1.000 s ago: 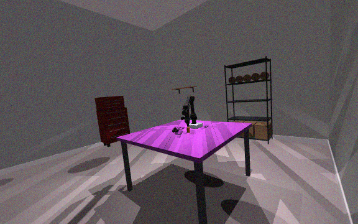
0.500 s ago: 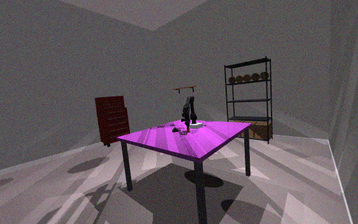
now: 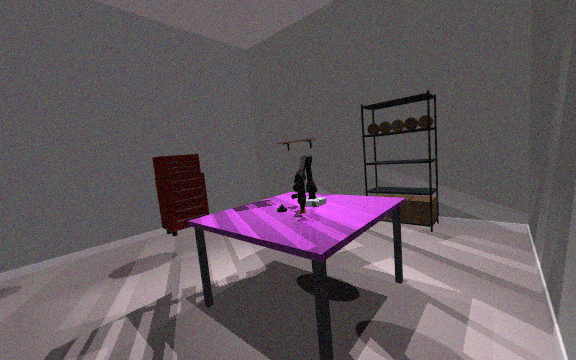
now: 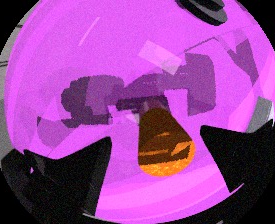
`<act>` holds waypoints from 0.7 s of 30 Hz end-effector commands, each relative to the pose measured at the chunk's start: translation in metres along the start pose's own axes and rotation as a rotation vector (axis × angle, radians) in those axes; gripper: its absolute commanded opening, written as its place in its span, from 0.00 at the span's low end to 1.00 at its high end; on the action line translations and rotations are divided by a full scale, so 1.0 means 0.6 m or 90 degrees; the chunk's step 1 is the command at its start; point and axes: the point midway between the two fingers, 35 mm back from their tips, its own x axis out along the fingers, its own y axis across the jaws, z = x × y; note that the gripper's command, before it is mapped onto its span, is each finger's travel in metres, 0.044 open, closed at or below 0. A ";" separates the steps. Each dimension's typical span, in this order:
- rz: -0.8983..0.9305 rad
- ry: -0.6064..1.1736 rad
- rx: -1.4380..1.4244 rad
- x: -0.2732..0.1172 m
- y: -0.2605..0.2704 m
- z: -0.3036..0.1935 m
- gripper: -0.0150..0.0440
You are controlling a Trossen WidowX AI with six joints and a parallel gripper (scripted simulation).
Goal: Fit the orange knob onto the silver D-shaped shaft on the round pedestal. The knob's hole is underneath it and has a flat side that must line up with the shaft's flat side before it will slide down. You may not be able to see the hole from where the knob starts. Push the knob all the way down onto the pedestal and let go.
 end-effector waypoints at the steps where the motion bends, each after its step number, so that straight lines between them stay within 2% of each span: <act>1: -0.003 -0.002 0.001 0.013 -0.002 0.001 1.00; 10: -0.003 -0.002 0.001 0.032 -0.004 0.000 1.00; 20: -0.003 -0.002 0.001 0.032 -0.004 0.000 0.56; 21: -0.003 -0.002 0.001 0.032 -0.004 0.000 0.54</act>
